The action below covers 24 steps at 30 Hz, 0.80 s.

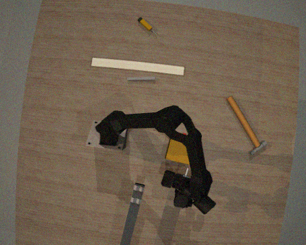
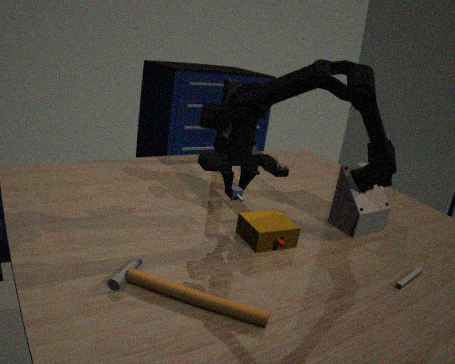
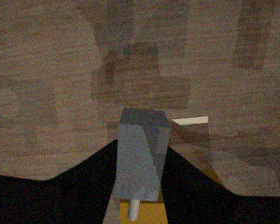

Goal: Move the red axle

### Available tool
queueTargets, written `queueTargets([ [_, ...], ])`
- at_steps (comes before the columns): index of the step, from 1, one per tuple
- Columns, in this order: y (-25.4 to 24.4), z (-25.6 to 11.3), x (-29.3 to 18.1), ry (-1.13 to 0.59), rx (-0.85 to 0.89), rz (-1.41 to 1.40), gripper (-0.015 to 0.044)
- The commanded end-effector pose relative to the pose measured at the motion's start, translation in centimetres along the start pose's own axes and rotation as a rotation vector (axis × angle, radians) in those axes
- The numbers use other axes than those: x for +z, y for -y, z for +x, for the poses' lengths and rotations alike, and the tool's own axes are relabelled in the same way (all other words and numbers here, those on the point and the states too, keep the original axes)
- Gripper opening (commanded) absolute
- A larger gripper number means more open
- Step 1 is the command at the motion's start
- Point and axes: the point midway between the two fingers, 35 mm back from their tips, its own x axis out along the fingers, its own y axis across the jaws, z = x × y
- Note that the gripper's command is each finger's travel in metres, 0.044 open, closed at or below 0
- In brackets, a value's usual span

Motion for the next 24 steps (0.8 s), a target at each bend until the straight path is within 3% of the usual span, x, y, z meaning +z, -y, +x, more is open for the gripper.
queueTargets([
  [1,0.1,0.9,0.1,-0.007,-0.002,0.009,0.0],
  [24,0.2,4.7,0.0,-0.011,-0.002,0.009,0.0],
])
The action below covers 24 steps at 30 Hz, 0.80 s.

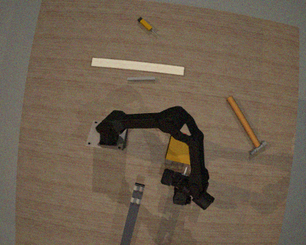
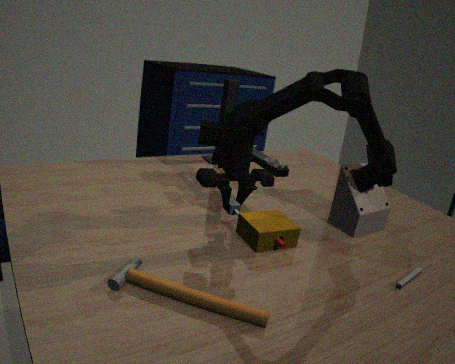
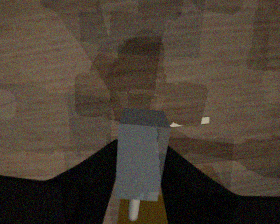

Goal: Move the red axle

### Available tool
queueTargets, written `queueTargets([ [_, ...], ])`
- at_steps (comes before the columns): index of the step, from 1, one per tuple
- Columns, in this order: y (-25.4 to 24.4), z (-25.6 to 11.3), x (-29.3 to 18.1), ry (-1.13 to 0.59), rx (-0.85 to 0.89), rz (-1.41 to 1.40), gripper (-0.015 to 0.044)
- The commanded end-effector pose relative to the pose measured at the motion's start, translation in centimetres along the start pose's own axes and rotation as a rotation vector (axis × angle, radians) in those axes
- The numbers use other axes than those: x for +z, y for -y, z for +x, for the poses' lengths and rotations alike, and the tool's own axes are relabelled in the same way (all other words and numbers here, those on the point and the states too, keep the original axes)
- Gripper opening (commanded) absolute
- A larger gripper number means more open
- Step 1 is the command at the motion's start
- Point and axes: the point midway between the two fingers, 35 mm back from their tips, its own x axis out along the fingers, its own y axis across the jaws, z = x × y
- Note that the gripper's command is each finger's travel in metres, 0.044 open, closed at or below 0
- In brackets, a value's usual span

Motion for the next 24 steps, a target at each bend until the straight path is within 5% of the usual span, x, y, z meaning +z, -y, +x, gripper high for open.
queueTargets([
  [1,0.2,0.9,0.1,-0.008,-0.003,0.009,0.0],
  [11,0.3,1.9,0.0,-0.01,-0.003,0.009,0.0],
  [24,0.2,1.4,-0.1,-0.006,-0.003,0.005,0.0341],
])
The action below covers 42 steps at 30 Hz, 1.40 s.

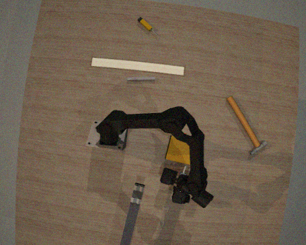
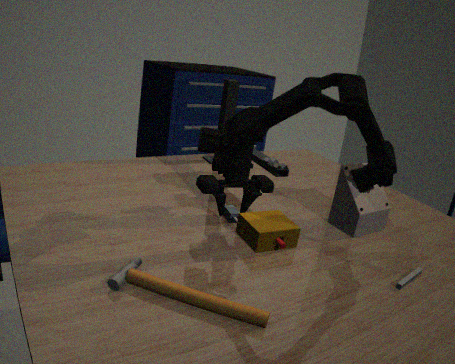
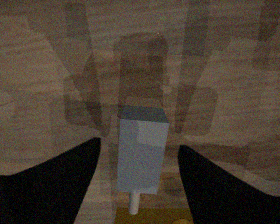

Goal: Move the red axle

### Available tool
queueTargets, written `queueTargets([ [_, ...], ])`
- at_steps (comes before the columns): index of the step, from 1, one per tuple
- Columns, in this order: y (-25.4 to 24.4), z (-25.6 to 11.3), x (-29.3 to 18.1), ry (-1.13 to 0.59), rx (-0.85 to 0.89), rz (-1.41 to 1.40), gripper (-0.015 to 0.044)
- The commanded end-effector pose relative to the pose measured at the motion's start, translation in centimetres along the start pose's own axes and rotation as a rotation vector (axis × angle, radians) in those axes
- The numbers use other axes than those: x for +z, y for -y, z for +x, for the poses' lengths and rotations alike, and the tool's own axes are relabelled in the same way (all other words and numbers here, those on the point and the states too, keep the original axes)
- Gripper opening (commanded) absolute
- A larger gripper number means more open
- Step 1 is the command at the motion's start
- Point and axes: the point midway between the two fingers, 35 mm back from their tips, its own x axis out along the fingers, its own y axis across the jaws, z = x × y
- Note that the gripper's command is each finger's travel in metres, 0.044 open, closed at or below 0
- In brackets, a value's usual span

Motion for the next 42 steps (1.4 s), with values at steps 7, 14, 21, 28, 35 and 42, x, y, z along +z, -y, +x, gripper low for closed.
queueTargets([
  [7,0.0,-1.7,0.0,-0.005,0.002,0.006,0.044],
  [14,0.0,-2.7,0.0,-0.004,0.002,0.006,0.044],
  [21,0.0,-3.7,0.1,-0.003,0.002,0.006,0.044],
  [28,-0.1,-4.6,0.1,-0.003,0.002,0.006,0.044],
  [35,-0.1,-5.6,0.1,-0.002,0.002,0.006,0.044],
  [42,0.2,-5.6,-0.1,-0.01,-0.006,0.016,0.044],
])
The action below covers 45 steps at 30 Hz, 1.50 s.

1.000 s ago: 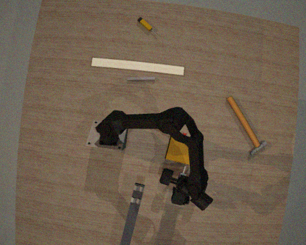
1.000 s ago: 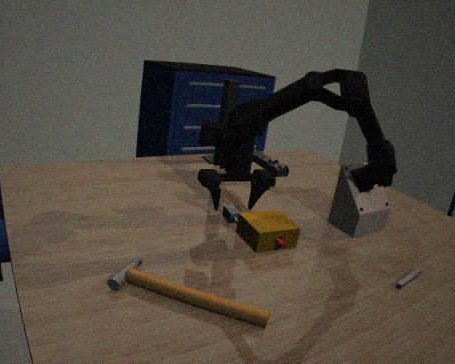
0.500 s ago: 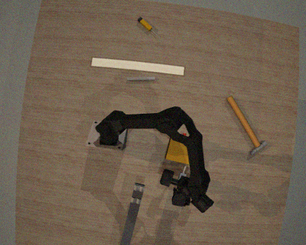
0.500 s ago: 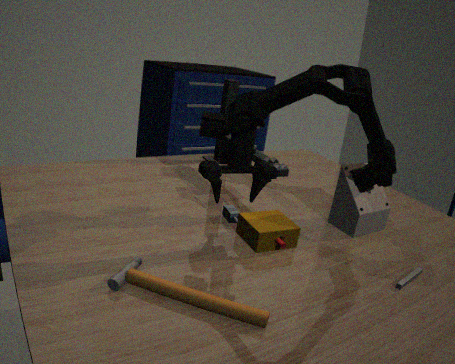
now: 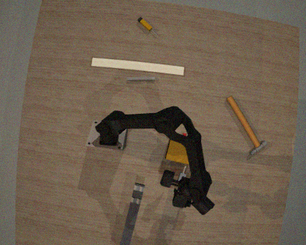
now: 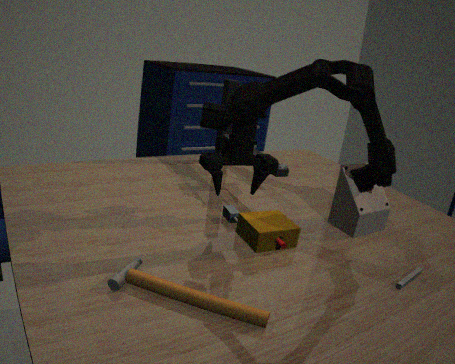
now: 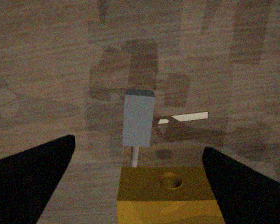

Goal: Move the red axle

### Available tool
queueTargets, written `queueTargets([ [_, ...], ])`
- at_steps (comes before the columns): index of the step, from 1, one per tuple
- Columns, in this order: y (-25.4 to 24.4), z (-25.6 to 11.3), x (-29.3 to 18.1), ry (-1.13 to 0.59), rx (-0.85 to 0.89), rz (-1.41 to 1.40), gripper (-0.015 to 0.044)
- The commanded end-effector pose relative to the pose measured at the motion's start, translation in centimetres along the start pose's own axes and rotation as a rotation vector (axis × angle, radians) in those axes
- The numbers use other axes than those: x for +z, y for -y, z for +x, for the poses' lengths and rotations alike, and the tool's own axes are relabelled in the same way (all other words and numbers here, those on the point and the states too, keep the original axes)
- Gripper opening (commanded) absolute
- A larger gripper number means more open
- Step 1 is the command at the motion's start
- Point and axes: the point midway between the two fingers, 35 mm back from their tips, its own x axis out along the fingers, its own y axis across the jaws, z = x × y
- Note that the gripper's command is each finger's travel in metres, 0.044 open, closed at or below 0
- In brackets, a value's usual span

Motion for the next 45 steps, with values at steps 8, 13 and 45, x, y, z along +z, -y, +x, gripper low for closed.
queueTargets([
  [8,0.9,-0.4,-9.9,0.016,0.006,-0.037,0.044],
  [13,3.8,-0.2,-17.2,0.005,0.004,-0.073,0.044],
  [45,5.0,3.7,-19.2,-0.003,0.002,-0.084,0.044],
])
